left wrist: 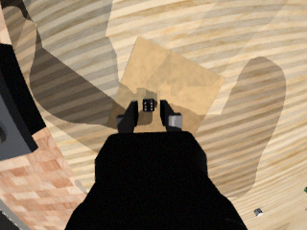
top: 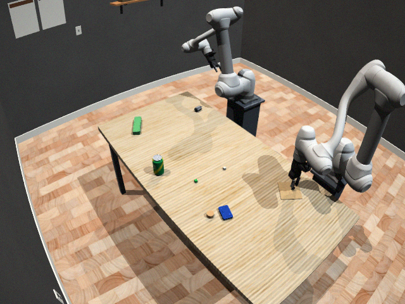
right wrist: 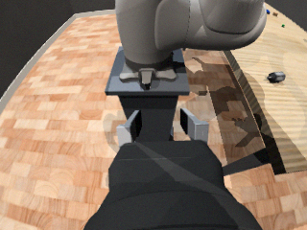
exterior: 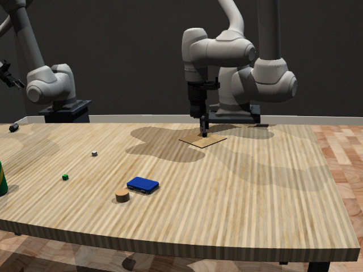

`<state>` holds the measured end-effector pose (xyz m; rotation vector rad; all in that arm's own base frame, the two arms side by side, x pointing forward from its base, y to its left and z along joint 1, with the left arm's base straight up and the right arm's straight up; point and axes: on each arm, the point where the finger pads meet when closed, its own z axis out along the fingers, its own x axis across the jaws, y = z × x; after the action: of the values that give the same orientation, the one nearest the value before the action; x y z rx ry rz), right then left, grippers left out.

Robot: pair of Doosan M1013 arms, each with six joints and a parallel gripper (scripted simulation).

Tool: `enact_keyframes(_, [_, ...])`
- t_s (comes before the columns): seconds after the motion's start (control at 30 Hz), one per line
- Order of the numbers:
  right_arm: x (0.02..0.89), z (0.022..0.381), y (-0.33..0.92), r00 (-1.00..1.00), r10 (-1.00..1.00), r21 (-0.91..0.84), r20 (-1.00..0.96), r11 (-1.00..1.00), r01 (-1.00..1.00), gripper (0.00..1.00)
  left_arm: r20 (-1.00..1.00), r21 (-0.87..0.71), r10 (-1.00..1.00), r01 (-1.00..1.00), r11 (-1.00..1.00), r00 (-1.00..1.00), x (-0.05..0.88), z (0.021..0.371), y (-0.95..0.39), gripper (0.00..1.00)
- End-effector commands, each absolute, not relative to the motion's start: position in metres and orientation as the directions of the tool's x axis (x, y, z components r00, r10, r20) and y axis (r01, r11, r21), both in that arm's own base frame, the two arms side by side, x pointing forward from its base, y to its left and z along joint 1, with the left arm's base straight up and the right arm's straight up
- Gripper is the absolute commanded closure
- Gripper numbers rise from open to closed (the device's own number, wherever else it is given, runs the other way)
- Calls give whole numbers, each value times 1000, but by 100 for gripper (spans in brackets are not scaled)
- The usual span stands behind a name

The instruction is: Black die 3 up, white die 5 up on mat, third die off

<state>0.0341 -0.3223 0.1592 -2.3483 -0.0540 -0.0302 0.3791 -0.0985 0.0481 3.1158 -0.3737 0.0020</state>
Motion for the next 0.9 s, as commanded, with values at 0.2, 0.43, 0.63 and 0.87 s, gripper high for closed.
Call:
enact_keyframes(0.2, [32,159,-323,999,33,-706,38,-706,50,0,0,0,-239,-239,-971,971,378,45,-99,36])
enact_keyframes(0.43, [32,159,-323,999,33,-706,38,-706,50,0,0,0,-239,-239,-971,971,378,45,-99,36])
enact_keyframes(0.63, [32,159,-323,999,33,-706,38,-706,50,0,0,0,-239,-239,-971,971,378,45,-99,36])
enact_keyframes(0.87, [32,159,-323,999,33,-706,38,-706,50,0,0,0,-239,-239,-971,971,378,53,-99,36])
